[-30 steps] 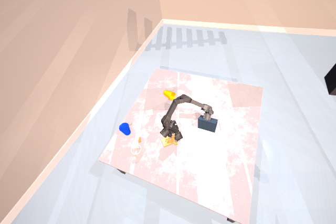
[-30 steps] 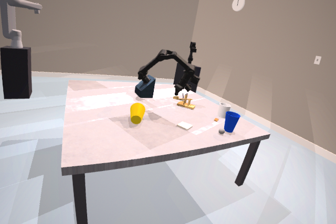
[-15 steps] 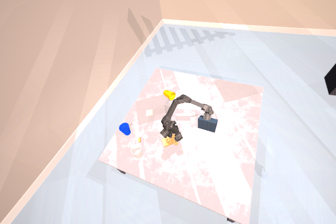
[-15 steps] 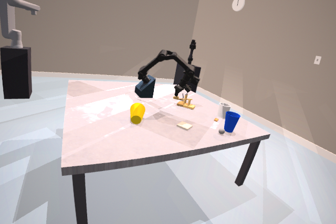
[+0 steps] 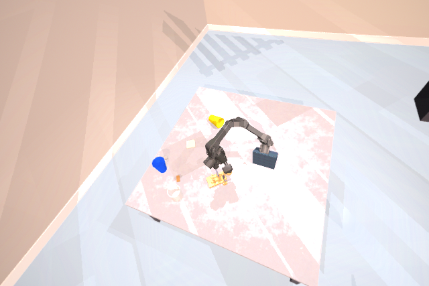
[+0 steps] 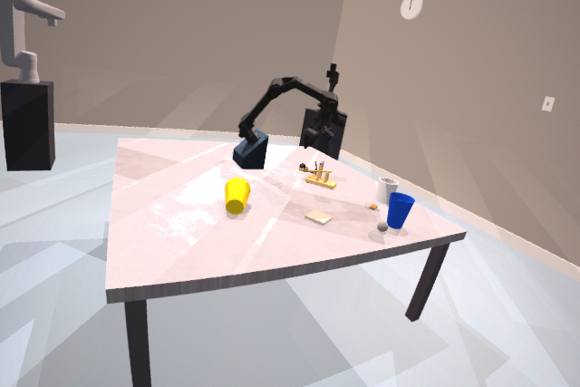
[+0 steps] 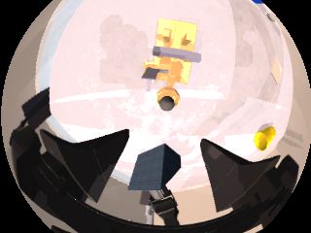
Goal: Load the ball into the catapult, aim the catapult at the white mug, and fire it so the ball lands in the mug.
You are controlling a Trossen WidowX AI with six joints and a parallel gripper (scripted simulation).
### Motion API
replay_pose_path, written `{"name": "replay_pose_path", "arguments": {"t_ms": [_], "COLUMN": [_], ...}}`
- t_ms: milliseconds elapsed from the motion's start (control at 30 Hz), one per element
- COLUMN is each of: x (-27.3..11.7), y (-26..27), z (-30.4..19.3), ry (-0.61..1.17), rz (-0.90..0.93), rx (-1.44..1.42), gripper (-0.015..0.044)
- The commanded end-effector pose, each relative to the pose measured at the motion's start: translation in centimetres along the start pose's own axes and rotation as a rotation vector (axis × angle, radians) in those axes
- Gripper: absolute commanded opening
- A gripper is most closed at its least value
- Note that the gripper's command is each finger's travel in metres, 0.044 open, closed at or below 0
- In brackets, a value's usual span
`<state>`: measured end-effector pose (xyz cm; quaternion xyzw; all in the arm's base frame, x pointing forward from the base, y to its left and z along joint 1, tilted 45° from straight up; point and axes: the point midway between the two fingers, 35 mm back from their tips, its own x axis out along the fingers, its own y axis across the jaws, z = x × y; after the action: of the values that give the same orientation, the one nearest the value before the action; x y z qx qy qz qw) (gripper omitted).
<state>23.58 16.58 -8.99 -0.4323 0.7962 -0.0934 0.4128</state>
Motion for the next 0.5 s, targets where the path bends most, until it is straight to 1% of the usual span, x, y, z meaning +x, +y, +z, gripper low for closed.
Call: {"name": "replay_pose_path", "arguments": {"t_ms": [0,233,467], "x": [0.0,-1.2,-3.7], "y": [0.0,1.0,1.5], "z": [0.1,5.3,10.9], "ry": [-0.005,-0.218,-0.458], "rz": [0.001,0.036,0.053], "rx": [0.0,-0.005,0.004], "gripper": [0.044,0.044,0.044]}}
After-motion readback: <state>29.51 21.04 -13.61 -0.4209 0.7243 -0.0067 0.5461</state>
